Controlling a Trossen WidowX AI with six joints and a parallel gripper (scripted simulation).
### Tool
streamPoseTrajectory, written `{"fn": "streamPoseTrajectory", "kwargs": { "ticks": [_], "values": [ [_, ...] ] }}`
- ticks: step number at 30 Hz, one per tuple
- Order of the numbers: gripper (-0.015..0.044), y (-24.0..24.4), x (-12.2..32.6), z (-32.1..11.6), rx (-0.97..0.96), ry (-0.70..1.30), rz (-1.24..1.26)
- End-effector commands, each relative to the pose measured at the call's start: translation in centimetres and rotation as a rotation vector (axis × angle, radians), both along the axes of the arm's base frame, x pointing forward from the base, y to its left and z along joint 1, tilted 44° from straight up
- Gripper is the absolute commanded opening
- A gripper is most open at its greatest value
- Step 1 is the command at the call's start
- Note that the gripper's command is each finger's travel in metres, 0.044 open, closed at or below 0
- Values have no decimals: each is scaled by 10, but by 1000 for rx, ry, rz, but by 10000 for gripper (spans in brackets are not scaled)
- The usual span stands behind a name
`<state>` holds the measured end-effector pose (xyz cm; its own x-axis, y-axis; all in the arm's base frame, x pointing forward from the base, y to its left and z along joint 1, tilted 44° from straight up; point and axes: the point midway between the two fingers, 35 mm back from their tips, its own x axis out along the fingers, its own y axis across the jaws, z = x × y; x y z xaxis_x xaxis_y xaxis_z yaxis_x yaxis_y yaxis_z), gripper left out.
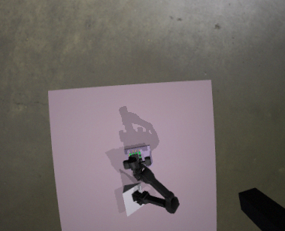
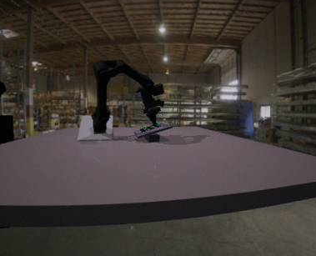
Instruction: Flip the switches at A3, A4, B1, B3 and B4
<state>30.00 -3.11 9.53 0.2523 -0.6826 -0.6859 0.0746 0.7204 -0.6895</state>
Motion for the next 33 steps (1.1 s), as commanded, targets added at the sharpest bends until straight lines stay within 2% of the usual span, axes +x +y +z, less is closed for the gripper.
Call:
{"fn": "streamPoseTrajectory", "kwargs": {
  "ticks": [1, 33],
  "values": [
    [0, 0, 0, 0, -3, 2, 3],
    [0, -2, 1, -2, -3, 2, 3]
  ]
}}
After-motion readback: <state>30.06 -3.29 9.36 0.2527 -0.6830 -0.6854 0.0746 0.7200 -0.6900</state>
